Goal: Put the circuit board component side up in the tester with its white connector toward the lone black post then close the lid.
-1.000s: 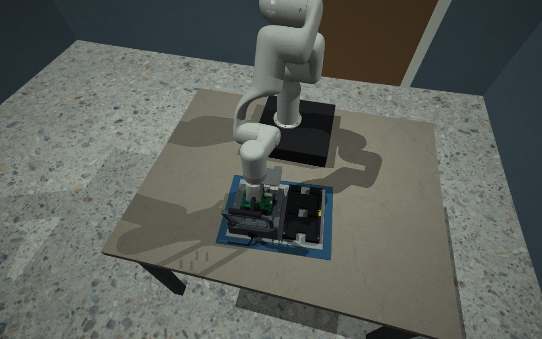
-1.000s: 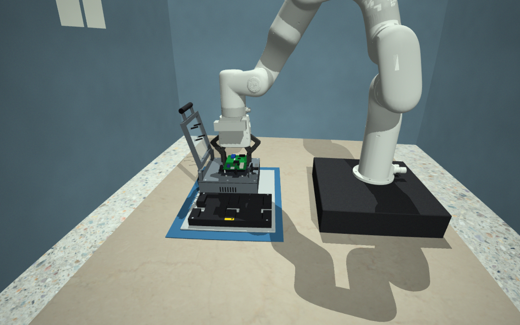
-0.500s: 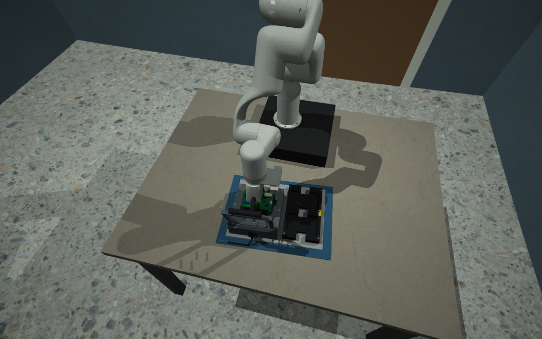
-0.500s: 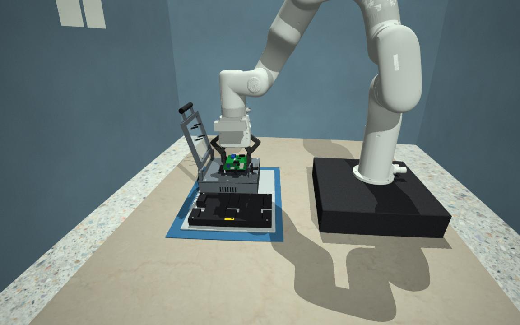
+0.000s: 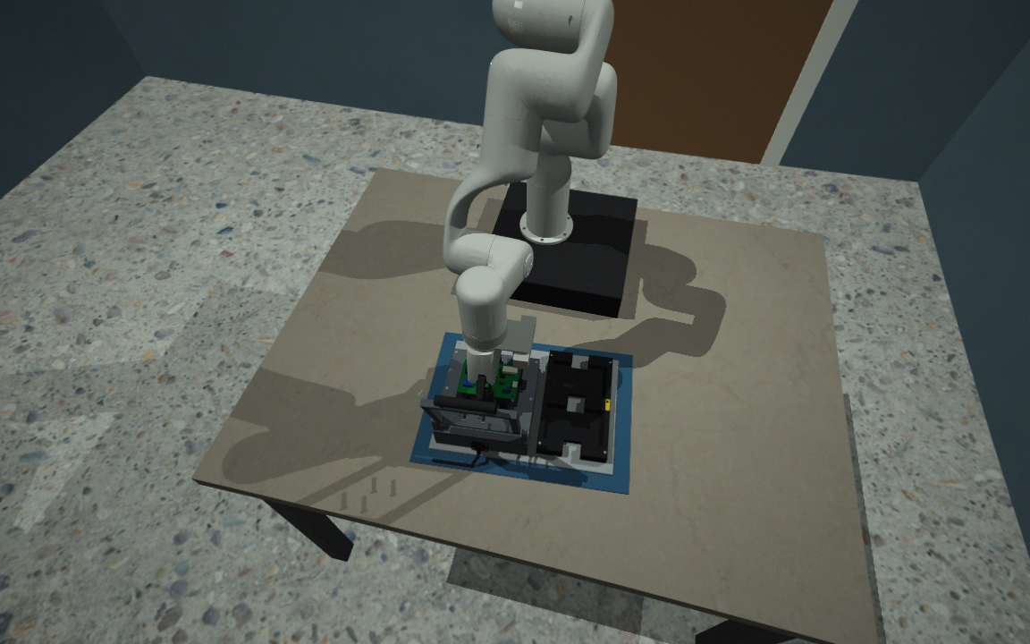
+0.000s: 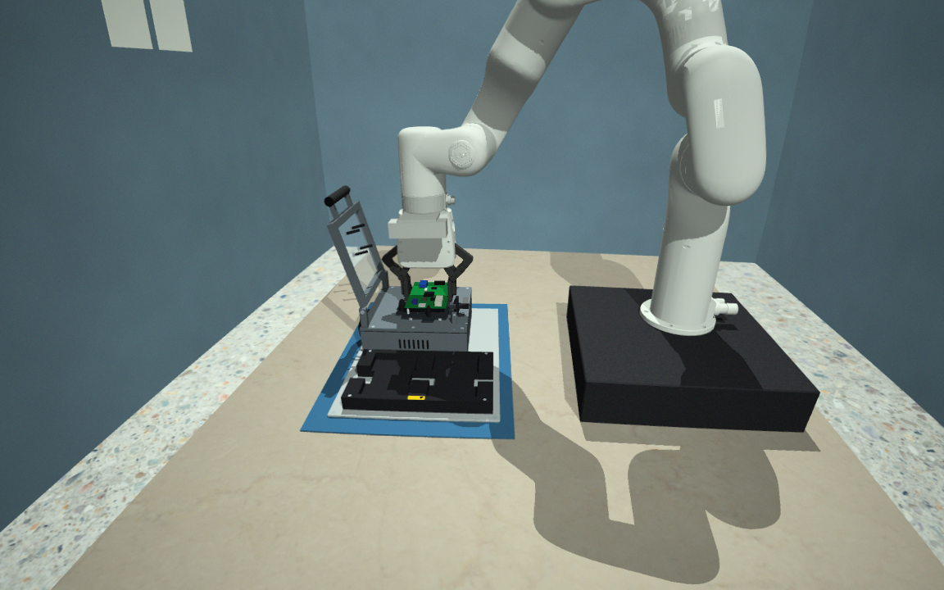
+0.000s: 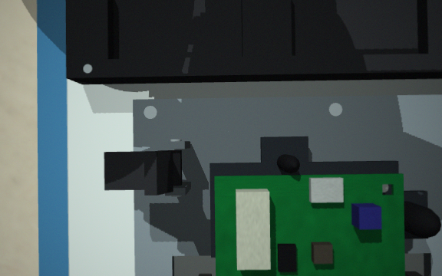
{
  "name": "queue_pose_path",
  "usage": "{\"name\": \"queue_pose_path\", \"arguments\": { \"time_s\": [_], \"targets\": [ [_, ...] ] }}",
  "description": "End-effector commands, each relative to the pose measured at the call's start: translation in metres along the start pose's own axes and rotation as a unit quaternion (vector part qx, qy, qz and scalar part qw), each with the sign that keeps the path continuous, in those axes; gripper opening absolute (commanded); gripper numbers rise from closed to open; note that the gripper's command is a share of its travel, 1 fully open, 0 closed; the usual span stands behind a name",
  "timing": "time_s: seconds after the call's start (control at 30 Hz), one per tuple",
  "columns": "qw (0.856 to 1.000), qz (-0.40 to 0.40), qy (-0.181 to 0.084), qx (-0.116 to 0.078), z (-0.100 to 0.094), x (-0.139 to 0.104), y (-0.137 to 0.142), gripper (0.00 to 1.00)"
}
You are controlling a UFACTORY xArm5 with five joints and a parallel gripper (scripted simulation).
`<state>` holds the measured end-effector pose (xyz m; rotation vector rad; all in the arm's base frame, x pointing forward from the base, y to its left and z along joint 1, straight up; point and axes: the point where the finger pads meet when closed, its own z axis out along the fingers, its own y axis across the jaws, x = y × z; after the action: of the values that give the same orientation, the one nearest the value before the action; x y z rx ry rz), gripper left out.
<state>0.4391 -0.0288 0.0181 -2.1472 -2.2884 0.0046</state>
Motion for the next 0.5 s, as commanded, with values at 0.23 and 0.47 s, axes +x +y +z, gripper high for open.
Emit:
{"name": "queue_pose_path", "arguments": {
  "time_s": [0.23,0.47],
  "targets": [
    [1.000,0.000,0.000,-0.002,0.0005,-0.0002,0.0014,0.79],
    [1.000,0.000,0.000,-0.002,0.0017,-0.0002,0.0014,0.79]
  ]
}}
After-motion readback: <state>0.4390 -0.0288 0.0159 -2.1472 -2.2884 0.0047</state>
